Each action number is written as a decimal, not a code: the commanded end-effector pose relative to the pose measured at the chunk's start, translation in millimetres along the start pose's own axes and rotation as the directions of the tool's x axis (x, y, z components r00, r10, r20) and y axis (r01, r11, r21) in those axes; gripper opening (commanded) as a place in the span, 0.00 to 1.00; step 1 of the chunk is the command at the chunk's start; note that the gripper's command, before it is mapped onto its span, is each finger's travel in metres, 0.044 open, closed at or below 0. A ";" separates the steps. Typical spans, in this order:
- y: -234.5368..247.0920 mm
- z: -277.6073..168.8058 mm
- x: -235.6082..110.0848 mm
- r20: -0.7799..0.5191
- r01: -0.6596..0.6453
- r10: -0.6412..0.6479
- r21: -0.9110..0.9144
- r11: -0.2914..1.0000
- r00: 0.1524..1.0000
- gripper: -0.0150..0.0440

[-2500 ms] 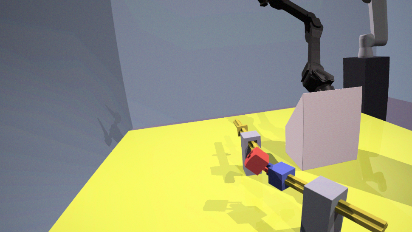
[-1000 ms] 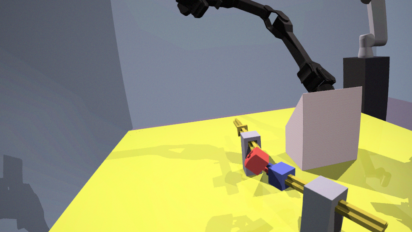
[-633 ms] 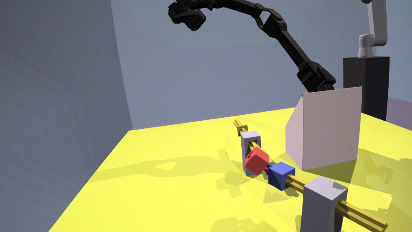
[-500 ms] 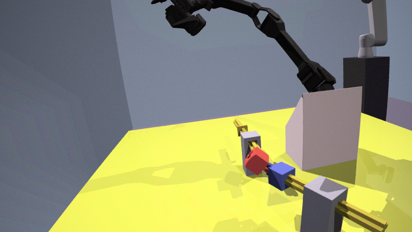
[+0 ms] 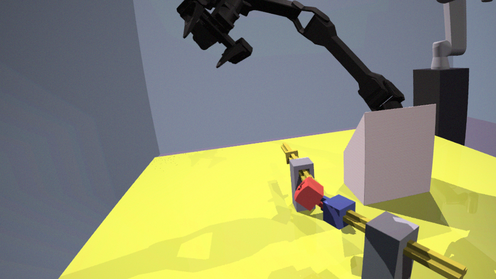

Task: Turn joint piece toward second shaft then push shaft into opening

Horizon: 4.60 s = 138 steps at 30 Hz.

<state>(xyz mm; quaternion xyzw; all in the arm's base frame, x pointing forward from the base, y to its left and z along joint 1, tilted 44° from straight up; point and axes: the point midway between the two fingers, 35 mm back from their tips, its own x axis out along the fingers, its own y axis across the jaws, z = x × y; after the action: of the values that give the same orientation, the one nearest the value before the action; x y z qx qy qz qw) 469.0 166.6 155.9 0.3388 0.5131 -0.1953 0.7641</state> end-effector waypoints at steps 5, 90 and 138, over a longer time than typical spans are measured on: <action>-32.3 -22.7 51.0 0.012 0.222 -0.223 -0.159 0.962 0.975 1.00; -220.4 -64.9 209.7 0.461 0.773 -0.621 -0.396 0.495 0.634 1.00; -267.2 -101.2 219.5 0.460 0.774 -0.622 -0.396 0.494 0.633 0.56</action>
<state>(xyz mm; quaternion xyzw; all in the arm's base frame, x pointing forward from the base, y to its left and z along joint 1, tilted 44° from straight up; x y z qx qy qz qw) 318.7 66.5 -154.5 -0.1649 0.5353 -0.3723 0.7401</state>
